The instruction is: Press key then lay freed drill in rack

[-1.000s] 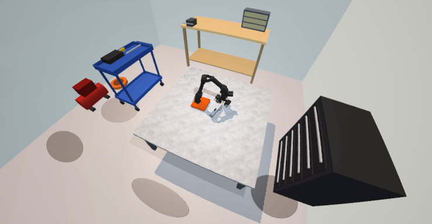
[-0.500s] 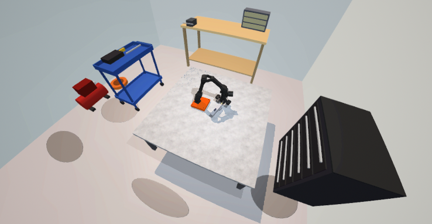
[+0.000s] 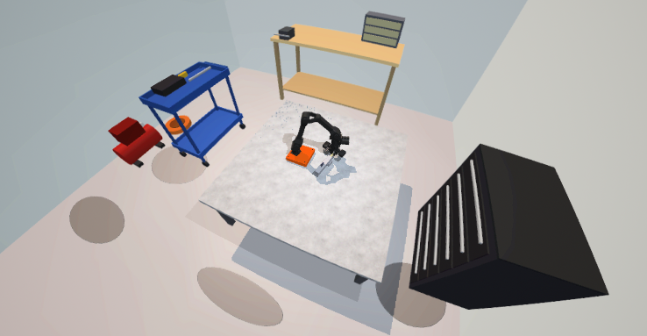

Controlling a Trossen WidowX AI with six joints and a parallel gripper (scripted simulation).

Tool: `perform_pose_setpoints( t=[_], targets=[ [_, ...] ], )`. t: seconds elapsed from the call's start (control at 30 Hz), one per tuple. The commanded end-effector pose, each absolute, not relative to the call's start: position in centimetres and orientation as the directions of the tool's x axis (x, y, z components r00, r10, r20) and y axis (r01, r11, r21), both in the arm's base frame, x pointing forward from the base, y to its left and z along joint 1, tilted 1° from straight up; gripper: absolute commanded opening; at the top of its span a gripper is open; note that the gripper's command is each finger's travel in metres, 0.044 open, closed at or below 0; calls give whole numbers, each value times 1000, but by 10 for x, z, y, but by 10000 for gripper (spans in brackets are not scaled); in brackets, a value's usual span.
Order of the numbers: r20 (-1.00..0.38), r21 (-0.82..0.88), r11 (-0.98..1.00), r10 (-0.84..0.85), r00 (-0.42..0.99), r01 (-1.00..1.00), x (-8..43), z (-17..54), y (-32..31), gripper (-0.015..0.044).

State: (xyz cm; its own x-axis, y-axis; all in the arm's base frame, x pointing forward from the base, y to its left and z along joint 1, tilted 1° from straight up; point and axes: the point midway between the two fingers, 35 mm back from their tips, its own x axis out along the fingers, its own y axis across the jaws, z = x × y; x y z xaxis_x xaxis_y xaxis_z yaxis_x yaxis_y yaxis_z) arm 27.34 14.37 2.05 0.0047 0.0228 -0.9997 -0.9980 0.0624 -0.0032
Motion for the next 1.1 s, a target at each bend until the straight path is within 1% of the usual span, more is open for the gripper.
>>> perform_pose_setpoints(
  t=[0.0,1.07],
  targets=[
    [-1000,-5,59,21,6,-998,273,22,143,0],
    [-1000,-5,59,25,6,-998,277,25,186,0]
  ],
)
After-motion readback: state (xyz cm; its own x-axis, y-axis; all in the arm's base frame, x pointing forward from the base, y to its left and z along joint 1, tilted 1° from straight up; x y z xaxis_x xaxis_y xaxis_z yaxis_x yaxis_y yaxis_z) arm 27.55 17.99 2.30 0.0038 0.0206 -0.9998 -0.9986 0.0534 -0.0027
